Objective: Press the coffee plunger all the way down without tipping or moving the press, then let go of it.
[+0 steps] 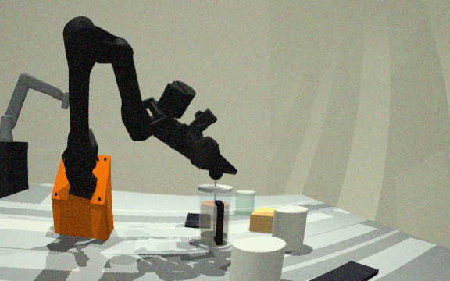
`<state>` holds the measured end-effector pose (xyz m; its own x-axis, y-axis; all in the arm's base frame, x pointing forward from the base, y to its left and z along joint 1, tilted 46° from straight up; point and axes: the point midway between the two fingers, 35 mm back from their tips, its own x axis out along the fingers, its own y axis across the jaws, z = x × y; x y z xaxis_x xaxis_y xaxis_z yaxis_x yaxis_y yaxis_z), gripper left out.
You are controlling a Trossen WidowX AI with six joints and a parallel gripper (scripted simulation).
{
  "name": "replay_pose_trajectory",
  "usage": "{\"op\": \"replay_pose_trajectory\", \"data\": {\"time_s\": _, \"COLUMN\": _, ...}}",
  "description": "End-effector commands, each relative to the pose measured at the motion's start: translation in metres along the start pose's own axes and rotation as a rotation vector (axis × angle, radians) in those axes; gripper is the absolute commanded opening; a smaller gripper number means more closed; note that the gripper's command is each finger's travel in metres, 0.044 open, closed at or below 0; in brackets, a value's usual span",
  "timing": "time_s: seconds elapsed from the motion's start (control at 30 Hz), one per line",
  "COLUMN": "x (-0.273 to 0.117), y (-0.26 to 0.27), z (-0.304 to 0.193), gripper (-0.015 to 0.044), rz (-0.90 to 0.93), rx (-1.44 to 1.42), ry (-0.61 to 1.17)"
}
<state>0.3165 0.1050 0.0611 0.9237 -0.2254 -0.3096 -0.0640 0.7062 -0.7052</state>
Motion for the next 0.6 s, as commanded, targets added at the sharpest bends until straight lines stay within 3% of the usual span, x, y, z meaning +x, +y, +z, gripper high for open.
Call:
{"op": "replay_pose_trajectory", "data": {"time_s": 0.0, "x": -0.009, "y": 0.000, "z": 0.013, "gripper": 0.0440, "rz": 0.001, "rx": 0.014, "ry": -0.002}}
{"op": "replay_pose_trajectory", "data": {"time_s": 0.23, "x": -0.064, "y": -0.010, "z": 0.051, "gripper": 0.0440, "rz": -0.010, "rx": -0.001, "ry": 0.007}}
{"op": "replay_pose_trajectory", "data": {"time_s": 0.57, "x": -0.065, "y": -0.010, "z": 0.051, "gripper": 0.0440, "rz": -0.011, "rx": -0.001, "ry": 0.007}}
